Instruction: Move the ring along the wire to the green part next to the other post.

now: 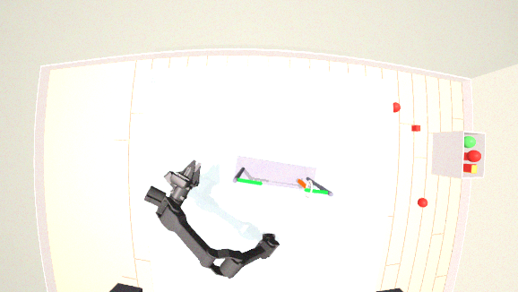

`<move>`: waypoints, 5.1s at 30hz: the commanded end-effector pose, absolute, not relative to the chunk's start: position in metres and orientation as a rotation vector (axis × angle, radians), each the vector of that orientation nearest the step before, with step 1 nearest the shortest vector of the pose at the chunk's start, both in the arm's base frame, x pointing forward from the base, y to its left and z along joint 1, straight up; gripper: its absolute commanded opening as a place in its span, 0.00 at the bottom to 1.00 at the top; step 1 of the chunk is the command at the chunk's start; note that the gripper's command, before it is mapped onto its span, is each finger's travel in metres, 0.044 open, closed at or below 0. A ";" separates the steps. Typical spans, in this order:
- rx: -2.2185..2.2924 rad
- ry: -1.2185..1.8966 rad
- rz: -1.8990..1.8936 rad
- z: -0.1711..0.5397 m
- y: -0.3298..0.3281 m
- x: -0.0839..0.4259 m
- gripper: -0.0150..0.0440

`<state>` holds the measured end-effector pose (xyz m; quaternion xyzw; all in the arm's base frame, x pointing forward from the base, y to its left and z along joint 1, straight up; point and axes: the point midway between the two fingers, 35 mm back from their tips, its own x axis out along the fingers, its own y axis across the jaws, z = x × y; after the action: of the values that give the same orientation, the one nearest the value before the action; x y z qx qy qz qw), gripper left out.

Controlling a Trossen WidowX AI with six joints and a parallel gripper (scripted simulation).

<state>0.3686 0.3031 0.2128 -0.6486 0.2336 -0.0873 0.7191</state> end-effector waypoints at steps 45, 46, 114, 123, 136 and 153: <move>-0.850 0.508 0.443 0.217 0.213 0.323 0.53; -0.832 0.504 0.453 0.217 0.210 0.322 0.53; -0.390 0.295 -0.125 0.109 -0.091 0.205 0.53; -0.211 0.233 -0.131 0.129 -0.095 0.225 0.53; 0.002 0.161 -0.125 0.147 -0.099 0.253 0.53; 0.002 0.161 -0.125 0.149 -0.104 0.272 0.53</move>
<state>0.2673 -0.1018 0.1478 -0.0009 0.0811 -0.0599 0.9949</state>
